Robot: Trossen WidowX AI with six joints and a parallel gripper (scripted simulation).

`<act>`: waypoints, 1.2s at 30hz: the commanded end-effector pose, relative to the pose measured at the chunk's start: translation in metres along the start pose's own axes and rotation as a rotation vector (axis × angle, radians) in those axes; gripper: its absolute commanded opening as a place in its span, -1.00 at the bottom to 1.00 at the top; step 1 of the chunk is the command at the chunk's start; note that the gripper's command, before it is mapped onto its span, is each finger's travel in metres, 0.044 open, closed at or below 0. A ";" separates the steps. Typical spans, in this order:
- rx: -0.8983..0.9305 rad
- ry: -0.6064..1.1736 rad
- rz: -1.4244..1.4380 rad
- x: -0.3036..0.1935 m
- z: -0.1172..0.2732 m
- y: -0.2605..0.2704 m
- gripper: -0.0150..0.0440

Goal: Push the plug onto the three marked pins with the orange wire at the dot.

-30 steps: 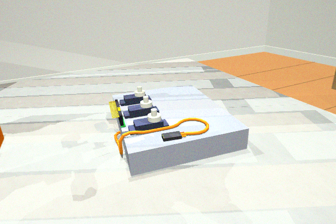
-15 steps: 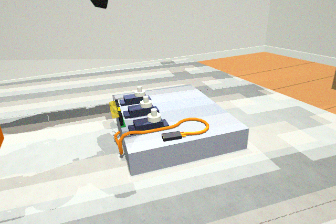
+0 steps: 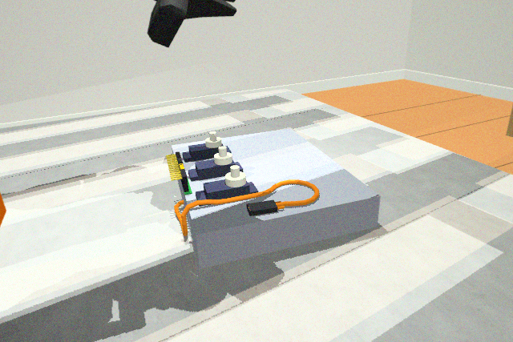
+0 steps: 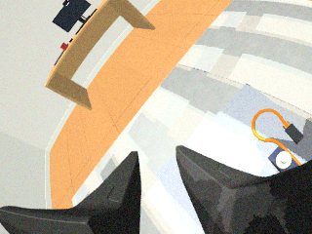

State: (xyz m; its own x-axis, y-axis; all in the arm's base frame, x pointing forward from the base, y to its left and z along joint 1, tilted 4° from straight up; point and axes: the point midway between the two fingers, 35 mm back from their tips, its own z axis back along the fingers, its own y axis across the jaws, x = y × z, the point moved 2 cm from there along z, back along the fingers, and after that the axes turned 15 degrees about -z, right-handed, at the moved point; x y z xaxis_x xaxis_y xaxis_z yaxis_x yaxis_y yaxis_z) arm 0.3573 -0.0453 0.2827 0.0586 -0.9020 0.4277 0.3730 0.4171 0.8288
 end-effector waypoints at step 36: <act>-0.567 -0.142 -1.141 0.033 -0.070 -0.078 -0.10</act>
State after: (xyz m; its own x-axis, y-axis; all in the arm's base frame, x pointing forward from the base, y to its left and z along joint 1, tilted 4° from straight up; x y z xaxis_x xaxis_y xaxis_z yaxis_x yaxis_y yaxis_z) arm 0.3930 -0.1085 0.2110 -0.5726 -0.7554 -0.3185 0.5328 -0.6382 0.5557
